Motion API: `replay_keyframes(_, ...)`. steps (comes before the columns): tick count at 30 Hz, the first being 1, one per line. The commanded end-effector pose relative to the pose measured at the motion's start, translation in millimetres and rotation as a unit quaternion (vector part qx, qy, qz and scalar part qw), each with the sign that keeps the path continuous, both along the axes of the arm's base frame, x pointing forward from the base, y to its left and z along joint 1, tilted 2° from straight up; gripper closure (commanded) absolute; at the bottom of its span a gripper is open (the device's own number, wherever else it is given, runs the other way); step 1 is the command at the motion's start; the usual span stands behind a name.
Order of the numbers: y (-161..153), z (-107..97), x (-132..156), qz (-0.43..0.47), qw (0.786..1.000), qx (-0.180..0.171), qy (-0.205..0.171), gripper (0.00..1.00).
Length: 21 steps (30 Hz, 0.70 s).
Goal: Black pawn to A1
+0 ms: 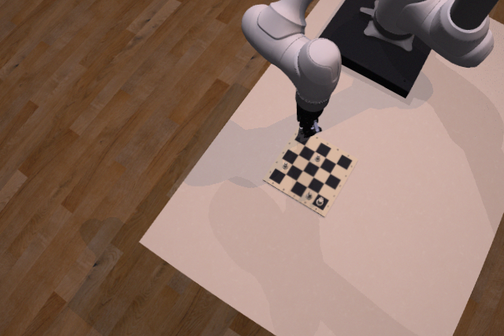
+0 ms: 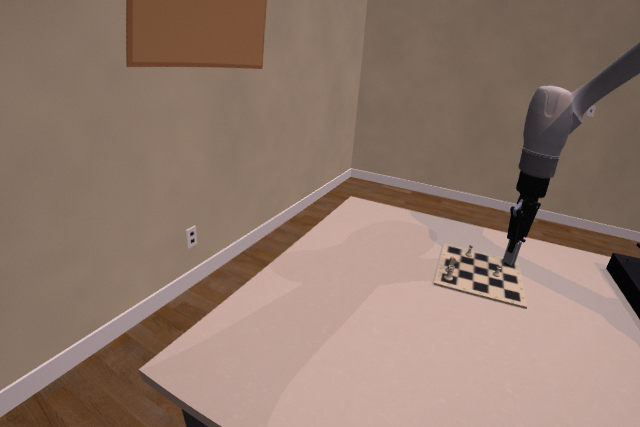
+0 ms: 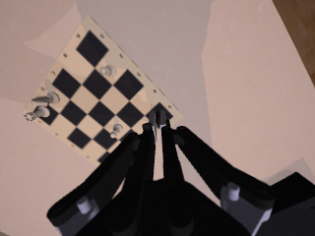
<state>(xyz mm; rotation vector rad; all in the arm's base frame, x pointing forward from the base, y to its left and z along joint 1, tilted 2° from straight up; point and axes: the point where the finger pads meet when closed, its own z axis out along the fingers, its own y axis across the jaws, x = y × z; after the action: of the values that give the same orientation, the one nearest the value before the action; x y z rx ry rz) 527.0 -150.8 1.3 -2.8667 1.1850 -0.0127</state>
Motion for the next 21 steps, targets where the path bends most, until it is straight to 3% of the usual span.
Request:
replay_keyframes(1,0.0,-0.1,-0.1,0.0,1.0,0.0,0.0,1.0)
replay_keyframes(17,0.0,0.4,-0.1,0.0,1.0,0.0,0.0,1.0)
replay_keyframes(21,-0.3,9.2,-0.3,0.0,1.0,0.0,0.0,1.0)
